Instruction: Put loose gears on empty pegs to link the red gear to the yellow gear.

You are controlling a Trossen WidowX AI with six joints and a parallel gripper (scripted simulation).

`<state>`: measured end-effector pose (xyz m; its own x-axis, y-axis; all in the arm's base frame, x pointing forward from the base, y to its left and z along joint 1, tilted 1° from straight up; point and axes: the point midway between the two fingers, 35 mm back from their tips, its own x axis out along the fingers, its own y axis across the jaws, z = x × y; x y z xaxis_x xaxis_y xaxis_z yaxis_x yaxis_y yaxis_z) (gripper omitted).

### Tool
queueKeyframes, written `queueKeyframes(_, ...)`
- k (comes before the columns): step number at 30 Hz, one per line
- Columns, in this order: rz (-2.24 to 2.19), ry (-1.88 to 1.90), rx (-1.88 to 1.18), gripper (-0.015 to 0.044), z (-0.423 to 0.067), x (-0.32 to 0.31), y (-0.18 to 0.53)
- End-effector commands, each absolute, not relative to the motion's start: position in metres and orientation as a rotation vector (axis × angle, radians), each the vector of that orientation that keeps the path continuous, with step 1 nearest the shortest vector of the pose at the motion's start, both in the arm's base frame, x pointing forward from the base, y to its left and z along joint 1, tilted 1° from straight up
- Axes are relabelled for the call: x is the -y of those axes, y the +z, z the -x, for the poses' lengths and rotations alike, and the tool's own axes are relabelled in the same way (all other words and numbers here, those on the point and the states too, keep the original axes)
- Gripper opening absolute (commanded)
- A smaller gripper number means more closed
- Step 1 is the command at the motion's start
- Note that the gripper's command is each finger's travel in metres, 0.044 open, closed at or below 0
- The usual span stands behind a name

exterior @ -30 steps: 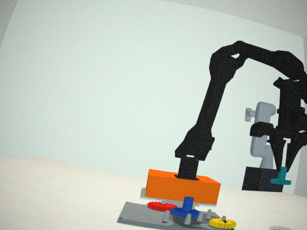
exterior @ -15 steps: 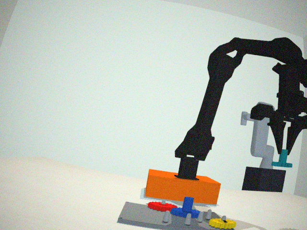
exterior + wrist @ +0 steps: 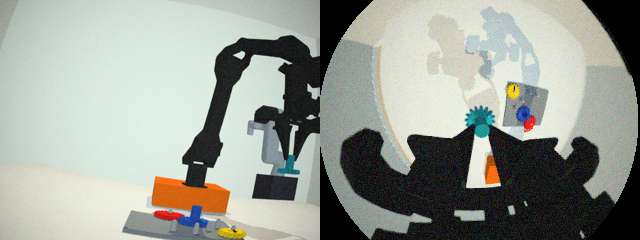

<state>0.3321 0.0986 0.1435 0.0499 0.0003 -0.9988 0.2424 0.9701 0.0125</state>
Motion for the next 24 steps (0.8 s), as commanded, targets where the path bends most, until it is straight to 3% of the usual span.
queueKeyframes(1,-0.194,-0.181,-1.516,0.0000,-0.334,-0.091,0.139)
queueKeyframes(24,-0.191,-0.185,-1.515,0.0000,-0.345,-0.034,0.113)
